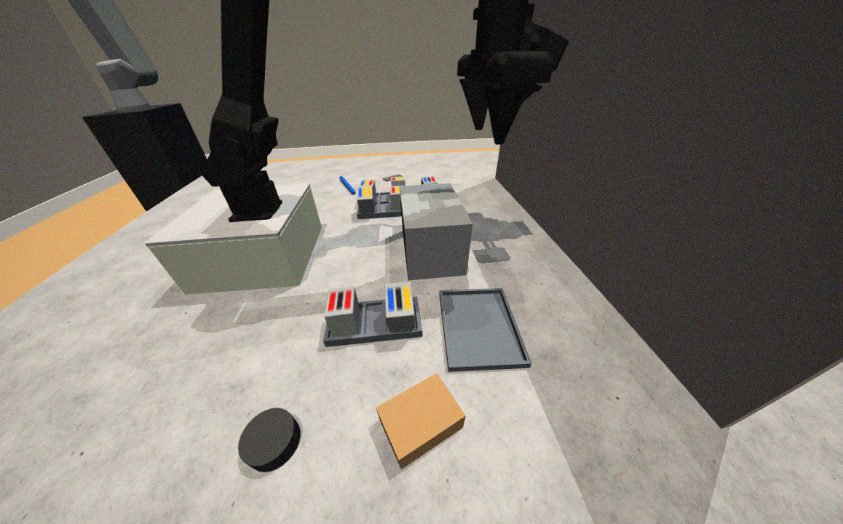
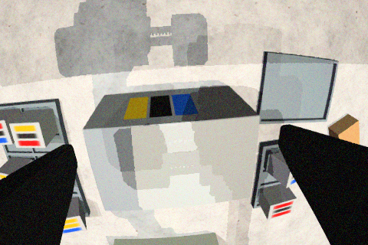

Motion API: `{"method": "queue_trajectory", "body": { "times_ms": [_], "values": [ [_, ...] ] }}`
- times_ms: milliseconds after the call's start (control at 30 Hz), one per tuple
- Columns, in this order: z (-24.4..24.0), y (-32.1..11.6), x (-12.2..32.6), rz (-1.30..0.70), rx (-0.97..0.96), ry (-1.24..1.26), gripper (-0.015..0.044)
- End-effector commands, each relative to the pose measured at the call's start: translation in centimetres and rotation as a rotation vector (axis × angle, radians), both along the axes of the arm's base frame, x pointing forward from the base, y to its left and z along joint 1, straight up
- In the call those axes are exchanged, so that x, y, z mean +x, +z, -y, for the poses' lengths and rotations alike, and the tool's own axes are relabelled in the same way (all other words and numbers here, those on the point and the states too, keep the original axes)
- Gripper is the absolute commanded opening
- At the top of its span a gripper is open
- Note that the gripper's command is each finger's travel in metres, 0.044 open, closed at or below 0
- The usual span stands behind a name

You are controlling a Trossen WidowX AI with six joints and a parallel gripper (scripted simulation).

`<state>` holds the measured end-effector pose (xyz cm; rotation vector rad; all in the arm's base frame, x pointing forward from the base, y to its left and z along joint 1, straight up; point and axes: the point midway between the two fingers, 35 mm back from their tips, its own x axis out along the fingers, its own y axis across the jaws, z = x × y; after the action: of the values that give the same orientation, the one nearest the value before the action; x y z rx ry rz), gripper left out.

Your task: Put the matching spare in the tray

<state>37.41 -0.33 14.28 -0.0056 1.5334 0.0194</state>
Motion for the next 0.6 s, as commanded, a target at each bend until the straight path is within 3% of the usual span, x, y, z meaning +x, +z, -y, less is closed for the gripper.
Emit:
{"method": "queue_trajectory", "body": {
  "times_ms": [0,200,433,567],
  "values": [
    [0.4,-0.1,-0.1,-0.005,-0.003,-0.023,0.044],
    [8.8,-2.5,-4.2,-0.01,0.01,-0.618,0.044],
    [16.7,-6.1,-12.7,-0.013,0.027,-1.41,0.044],
    [17.7,-6.9,-14.7,-0.013,0.031,-1.572,0.044]
  ]
}}
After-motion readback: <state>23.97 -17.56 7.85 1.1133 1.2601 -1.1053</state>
